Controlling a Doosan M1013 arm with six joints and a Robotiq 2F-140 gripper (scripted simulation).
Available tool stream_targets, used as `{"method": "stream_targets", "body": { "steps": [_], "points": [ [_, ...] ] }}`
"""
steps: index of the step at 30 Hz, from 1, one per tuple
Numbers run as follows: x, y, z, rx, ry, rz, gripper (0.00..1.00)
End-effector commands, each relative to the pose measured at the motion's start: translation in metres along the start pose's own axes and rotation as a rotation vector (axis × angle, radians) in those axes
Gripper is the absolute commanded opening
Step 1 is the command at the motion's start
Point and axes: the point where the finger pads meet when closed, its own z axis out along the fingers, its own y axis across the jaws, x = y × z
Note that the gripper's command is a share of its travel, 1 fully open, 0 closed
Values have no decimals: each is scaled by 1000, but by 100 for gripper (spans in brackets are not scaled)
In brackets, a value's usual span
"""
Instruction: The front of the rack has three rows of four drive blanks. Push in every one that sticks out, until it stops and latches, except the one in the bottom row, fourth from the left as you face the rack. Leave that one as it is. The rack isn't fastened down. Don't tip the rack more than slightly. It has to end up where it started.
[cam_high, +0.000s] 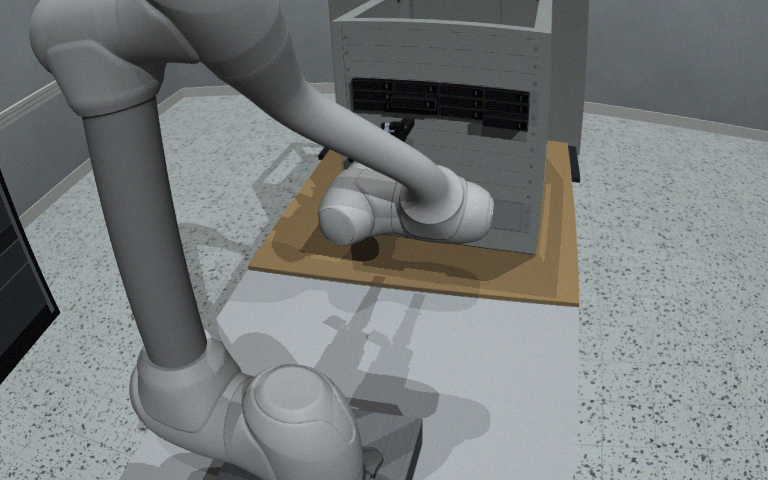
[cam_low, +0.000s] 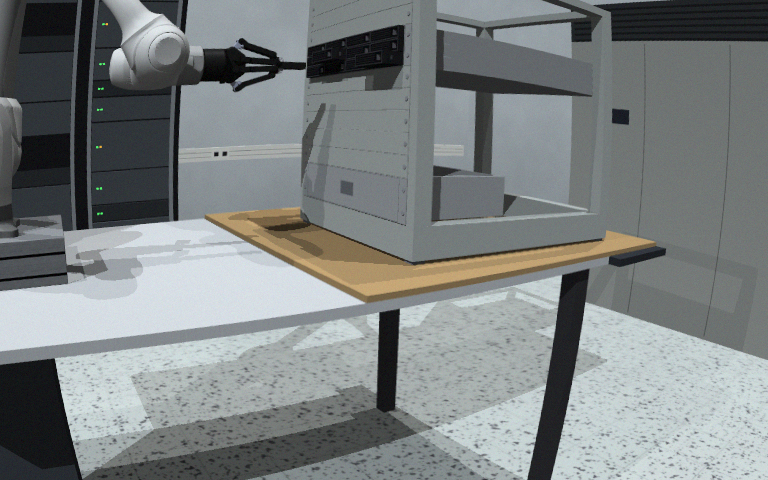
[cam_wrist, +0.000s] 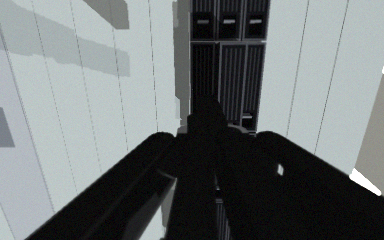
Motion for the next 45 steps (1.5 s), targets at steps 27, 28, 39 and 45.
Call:
{"method": "stream_targets", "body": {
  "steps": [27, 28, 39, 45],
  "points": [
    [0, 29, 35, -1, 0, 0, 10],
    [0, 29, 35, -1, 0, 0, 10],
    [0, 29, 35, -1, 0, 0, 10],
    [0, 29, 35, -1, 0, 0, 10]
  ]
}}
